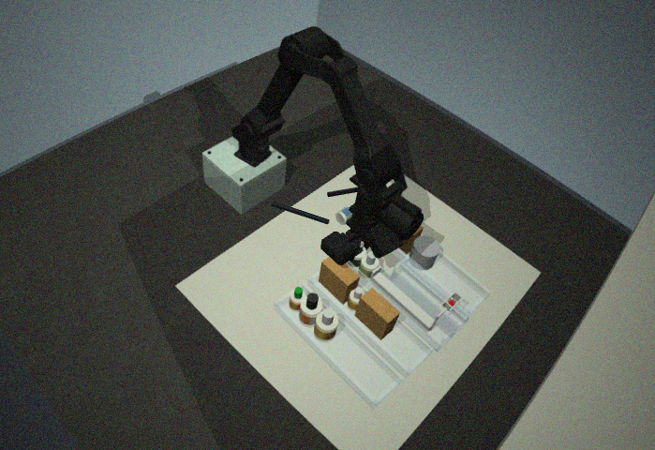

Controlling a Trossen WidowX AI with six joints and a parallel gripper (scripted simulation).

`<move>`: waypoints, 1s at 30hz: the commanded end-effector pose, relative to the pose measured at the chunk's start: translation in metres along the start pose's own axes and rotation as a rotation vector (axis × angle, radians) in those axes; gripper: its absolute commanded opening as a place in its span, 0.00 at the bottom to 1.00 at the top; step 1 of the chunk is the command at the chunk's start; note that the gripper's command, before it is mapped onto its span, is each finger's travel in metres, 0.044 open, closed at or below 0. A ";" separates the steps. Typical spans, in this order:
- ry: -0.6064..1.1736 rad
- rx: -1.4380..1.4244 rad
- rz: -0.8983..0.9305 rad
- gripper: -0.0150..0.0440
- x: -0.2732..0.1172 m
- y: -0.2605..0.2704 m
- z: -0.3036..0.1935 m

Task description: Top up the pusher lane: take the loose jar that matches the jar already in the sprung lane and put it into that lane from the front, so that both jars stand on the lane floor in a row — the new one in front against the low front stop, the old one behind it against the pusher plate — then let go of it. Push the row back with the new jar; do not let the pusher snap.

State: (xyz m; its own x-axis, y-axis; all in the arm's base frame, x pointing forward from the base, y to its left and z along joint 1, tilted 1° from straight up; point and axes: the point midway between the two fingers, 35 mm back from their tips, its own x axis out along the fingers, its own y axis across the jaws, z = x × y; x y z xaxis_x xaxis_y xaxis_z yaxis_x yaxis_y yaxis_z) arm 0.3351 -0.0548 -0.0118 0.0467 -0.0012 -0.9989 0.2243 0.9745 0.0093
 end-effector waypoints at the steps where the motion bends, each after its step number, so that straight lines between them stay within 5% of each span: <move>1: -0.001 -0.002 -0.004 0.25 0.000 -0.001 -0.001; 28: -0.001 -0.002 -0.004 0.25 0.000 0.000 -0.002; 30: -0.001 -0.002 -0.004 0.34 0.000 0.000 0.000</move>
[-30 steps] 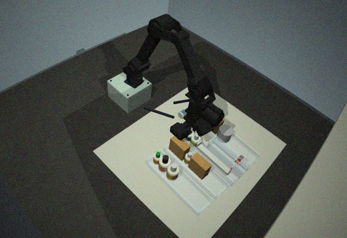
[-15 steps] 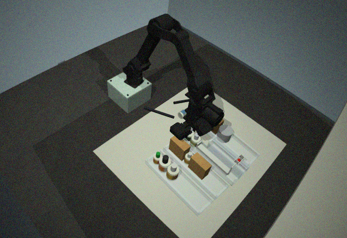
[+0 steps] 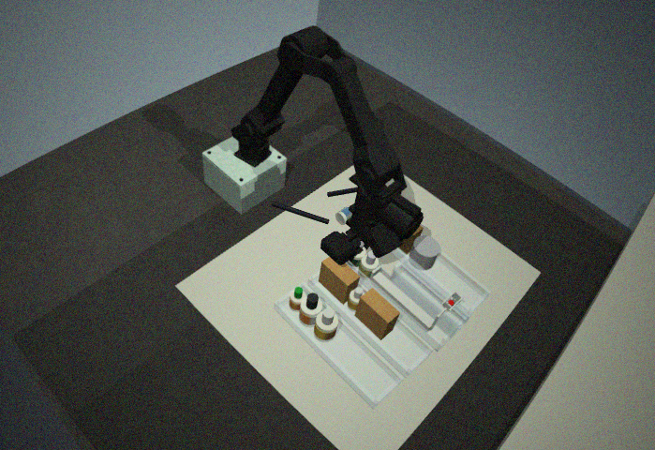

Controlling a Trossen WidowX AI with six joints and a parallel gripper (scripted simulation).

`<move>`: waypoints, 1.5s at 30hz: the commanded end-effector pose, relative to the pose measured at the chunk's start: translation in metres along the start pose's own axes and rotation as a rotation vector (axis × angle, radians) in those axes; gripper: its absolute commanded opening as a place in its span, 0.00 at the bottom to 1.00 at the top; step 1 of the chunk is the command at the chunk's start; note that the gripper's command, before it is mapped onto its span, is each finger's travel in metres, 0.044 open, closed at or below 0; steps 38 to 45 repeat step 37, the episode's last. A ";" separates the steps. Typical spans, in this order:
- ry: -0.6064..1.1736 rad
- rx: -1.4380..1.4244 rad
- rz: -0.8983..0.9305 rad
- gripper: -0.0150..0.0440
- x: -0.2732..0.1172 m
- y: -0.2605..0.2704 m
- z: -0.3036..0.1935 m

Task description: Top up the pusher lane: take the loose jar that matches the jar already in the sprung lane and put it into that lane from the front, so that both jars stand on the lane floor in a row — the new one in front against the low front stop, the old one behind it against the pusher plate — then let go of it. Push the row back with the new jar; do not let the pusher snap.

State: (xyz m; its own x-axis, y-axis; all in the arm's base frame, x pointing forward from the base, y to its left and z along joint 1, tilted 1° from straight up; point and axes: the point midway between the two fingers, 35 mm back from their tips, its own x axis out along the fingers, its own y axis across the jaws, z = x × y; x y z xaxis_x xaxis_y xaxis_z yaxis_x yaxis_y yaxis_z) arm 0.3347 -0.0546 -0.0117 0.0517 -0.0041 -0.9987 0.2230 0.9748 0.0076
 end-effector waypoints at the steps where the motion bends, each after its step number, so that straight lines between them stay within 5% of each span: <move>1: 0.005 0.000 -0.002 0.39 0.000 0.000 0.000; 9: 0.005 0.000 -0.002 0.72 0.000 0.000 0.000; 45: 0.007 0.000 -0.002 0.72 -0.022 0.001 -0.034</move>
